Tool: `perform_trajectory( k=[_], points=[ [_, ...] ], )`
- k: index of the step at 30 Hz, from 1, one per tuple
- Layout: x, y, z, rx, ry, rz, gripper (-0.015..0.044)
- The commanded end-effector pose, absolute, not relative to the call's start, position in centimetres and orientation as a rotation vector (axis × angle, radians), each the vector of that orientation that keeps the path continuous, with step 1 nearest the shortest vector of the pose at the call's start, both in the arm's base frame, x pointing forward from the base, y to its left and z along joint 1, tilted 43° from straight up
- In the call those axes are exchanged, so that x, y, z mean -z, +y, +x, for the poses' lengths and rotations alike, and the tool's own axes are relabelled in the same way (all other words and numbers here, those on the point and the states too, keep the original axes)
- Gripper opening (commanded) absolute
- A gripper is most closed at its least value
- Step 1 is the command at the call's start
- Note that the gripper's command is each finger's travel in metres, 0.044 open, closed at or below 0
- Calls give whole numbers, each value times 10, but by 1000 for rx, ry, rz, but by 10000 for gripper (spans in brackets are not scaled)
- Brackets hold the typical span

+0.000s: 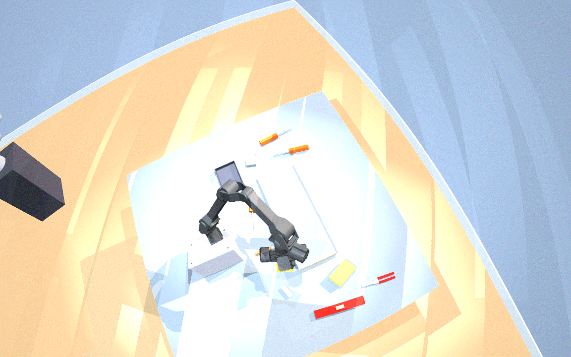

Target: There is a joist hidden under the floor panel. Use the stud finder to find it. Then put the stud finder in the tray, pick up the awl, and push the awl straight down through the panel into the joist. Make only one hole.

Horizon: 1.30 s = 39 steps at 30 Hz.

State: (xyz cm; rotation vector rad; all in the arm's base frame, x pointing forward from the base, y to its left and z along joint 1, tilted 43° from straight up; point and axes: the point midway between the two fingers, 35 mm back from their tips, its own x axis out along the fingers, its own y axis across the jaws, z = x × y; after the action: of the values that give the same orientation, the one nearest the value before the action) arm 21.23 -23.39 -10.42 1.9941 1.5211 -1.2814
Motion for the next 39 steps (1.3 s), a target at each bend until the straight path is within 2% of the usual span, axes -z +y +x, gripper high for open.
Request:
perform_trajectory(
  k=[1,19,39],
  points=[
    [103,-239,224,1109,1527,1921,0],
    [100,-250,267,428,1483,1504,0],
    [90,-259,314,-161,1259,926,0]
  ],
)
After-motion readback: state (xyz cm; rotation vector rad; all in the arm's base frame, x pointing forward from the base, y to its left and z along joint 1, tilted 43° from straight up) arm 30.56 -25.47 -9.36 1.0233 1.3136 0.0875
